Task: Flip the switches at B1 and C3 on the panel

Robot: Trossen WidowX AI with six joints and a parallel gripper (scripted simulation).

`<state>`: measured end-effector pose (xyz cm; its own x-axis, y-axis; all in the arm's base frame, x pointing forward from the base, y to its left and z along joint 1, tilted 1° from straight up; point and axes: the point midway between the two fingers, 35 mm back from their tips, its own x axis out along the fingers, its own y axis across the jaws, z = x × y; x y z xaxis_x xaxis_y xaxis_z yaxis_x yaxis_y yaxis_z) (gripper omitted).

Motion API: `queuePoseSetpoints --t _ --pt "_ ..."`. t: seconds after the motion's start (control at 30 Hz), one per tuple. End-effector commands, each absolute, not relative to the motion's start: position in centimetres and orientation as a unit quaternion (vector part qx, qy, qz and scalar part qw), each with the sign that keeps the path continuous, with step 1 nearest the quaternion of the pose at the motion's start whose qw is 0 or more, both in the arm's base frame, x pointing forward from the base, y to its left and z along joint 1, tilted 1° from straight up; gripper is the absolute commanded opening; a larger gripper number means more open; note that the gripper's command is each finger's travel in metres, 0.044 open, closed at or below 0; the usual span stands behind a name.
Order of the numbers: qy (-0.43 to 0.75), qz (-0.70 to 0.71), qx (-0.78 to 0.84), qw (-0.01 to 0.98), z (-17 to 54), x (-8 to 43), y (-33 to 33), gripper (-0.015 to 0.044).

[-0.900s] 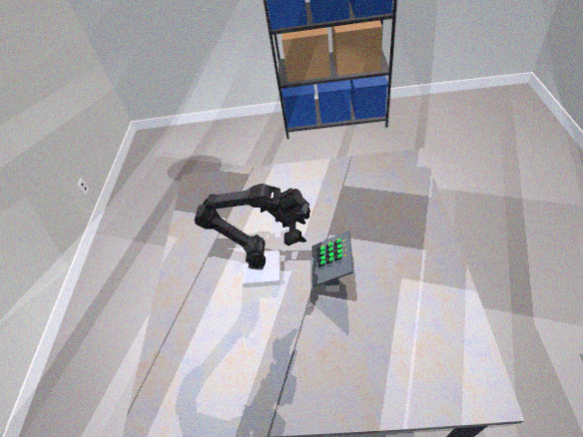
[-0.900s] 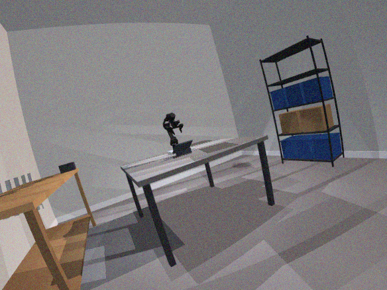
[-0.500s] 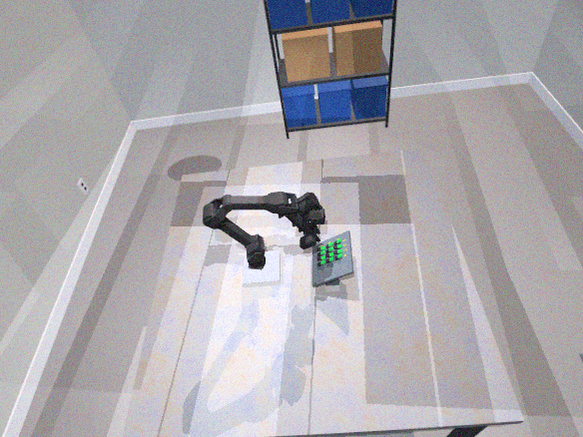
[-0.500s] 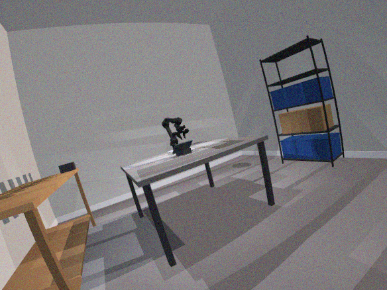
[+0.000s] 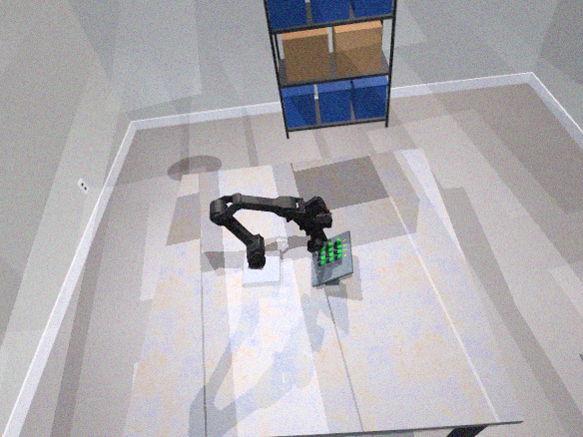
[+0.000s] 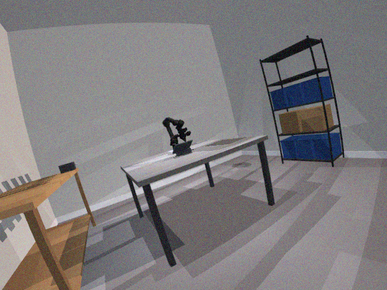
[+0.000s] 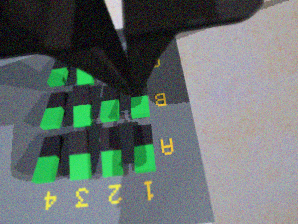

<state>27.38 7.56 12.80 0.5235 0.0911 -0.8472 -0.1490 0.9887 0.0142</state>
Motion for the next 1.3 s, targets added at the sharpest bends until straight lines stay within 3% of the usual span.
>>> queuePoseSetpoints --t 0.0,1.27 --pt "0.485 0.068 -0.030 0.871 11.8 27.9 7.6 0.0000" --pt "0.485 0.068 -0.030 0.871 10.6 28.7 7.8 0.0000"
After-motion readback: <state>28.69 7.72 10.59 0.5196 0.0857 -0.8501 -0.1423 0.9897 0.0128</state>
